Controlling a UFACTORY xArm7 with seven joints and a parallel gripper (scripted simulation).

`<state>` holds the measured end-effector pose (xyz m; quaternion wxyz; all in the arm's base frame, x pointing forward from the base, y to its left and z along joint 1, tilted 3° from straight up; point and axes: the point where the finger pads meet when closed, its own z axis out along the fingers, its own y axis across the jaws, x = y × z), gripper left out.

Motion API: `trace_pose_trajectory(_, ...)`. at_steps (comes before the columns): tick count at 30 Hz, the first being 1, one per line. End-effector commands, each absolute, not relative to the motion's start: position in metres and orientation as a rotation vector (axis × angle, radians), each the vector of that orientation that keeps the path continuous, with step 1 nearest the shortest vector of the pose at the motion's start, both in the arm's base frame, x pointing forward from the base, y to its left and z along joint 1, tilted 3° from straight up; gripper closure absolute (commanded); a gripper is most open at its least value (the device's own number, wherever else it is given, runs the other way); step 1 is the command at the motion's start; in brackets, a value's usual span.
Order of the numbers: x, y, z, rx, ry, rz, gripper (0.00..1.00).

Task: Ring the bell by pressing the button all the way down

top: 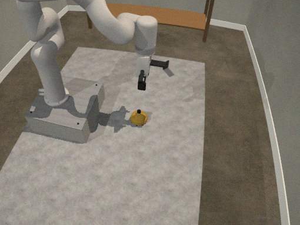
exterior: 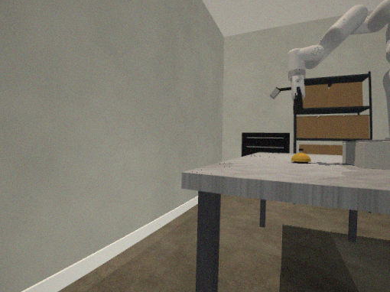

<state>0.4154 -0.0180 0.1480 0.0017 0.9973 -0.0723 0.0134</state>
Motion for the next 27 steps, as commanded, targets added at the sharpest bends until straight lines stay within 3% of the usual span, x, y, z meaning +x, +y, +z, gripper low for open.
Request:
trace_pose_trajectory(1, 0.415, -0.021, 0.131, 3.126, -0.265, 0.046, 0.00)
trace_pose_trajectory(27, 0.411, -0.027, 0.101, 3.118, -0.334, 0.058, 0.00)
